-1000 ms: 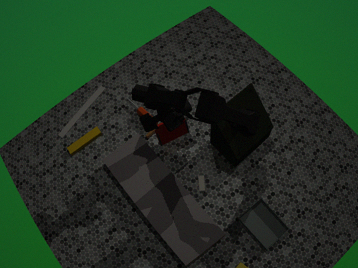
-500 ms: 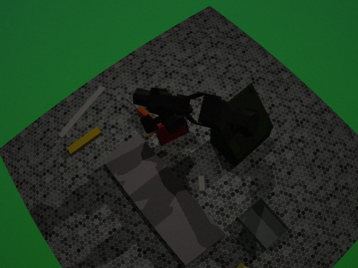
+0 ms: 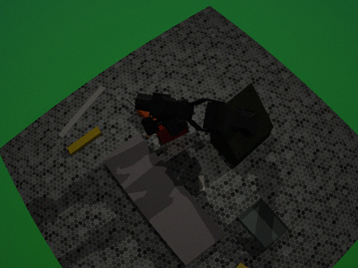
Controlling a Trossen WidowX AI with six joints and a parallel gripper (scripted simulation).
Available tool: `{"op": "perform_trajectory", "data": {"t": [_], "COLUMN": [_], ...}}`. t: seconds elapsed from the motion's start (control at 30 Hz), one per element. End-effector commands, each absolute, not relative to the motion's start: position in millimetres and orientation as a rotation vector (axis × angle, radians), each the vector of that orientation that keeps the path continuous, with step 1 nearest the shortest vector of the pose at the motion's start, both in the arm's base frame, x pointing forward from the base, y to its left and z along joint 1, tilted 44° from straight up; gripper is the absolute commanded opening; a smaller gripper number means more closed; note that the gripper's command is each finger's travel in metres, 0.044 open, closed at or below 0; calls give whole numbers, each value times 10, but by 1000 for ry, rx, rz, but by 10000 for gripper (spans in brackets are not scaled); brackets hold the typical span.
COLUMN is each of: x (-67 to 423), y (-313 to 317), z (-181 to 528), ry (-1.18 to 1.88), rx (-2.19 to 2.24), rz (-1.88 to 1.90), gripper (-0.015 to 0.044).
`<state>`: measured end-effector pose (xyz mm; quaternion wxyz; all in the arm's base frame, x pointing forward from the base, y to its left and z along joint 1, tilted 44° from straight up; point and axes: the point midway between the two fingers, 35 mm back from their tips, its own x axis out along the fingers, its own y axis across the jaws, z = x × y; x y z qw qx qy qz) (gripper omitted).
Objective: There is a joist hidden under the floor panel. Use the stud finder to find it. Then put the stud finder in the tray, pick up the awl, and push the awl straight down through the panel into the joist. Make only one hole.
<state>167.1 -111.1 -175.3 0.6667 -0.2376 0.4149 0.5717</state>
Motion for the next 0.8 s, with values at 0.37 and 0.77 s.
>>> {"op": "perform_trajectory", "data": {"t": [0.37, 0.77], "x": [1681, 1688], "y": [-1098, -1070], "z": [-1734, -1725], "ry": [1014, 1094], "rx": [-599, -663], "rz": [1270, 1252], "gripper": [0, 0]}}
